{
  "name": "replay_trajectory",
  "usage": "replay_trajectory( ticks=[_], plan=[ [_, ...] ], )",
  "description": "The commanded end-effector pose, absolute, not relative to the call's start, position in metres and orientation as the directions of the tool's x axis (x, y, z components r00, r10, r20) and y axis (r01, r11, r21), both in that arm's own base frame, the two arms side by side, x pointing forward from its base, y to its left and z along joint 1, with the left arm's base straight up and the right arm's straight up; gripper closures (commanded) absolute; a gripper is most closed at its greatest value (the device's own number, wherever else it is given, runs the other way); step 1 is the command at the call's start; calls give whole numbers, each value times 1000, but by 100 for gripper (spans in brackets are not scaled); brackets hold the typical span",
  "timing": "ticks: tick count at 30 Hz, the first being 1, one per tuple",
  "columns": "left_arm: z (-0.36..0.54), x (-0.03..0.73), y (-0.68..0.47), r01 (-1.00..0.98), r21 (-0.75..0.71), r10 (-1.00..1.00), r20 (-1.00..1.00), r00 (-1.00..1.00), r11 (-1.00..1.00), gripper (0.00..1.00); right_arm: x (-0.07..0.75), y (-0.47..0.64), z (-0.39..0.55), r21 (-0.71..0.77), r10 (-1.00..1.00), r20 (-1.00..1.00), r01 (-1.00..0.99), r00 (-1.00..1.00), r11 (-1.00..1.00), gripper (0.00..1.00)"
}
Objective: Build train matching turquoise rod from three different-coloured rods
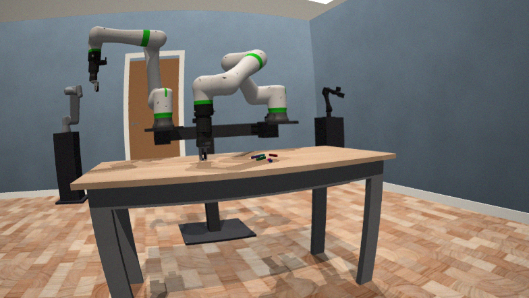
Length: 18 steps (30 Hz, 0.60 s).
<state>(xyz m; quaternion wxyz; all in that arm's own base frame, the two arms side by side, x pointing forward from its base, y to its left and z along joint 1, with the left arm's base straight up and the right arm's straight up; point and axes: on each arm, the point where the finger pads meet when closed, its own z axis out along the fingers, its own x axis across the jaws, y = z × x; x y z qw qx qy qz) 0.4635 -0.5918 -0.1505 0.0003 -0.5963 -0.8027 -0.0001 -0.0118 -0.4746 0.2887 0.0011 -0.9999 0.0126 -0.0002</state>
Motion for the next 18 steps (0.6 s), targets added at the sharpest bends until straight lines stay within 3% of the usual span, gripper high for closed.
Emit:
replay_trajectory(
  ticks=[1,2,18],
  plan=[
    [-149,464,-593,957,1,957,-2,-289,289,52,-12,-475,290,0,-25,0,-25,1000,-1000,0],
    [-149,464,-593,957,1,957,-2,-289,289,46,-12,-475,290,0,-25,0,-25,1000,-1000,0],
    [-144,464,-593,957,1,957,-2,-289,289,46,-12,-475,290,0,-25,0,-25,1000,-1000,0]
  ],
)
